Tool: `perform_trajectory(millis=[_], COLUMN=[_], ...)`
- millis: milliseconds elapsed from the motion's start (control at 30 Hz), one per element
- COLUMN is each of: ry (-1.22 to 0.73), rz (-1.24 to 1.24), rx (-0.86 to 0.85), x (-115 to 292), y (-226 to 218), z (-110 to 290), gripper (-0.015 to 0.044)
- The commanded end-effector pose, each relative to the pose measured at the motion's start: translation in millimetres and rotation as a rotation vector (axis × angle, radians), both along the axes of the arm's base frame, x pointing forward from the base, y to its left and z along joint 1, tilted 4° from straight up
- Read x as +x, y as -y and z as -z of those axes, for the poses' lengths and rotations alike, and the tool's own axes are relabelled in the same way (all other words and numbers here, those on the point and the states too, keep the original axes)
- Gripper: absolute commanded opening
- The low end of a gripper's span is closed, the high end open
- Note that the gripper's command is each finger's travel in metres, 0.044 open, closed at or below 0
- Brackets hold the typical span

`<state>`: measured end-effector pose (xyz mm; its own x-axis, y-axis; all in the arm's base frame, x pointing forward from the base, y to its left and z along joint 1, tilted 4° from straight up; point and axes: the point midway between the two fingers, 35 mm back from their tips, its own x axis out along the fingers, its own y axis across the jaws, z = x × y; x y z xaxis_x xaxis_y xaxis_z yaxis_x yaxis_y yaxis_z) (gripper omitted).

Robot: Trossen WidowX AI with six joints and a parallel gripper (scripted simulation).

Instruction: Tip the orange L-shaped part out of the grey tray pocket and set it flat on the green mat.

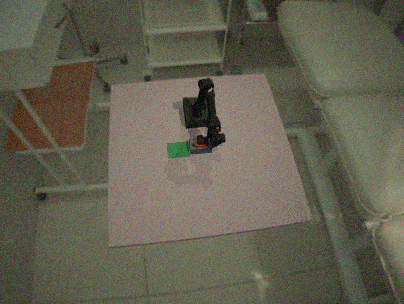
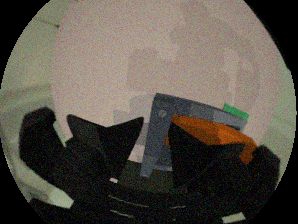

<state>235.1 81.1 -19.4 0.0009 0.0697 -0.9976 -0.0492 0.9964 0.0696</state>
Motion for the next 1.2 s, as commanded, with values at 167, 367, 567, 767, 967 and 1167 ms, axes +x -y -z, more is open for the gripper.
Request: perform_trajectory(millis=[167,367,567,767,967,1167], ry=[-0.006,-0.006,-0.005,-0.006,-0.006,-0.017], rz=[0.006,0.006,0.006,0.006,0.006,0.010], rx=[-0.006,-0.006,-0.007,-0.008,-0.008,-0.005], x=[-2.2,-2.2,3.4,-0.7,-0.7,-2.3], y=[-9.6,-9.6,-3.5,8.5,8.5,7.9], z=[-12.8,-12.8,-51.8,-108.7,-108.7,-104.9], gripper=[0.0180,0.0180,0.0180,0.0180,0.0180,0.0180])
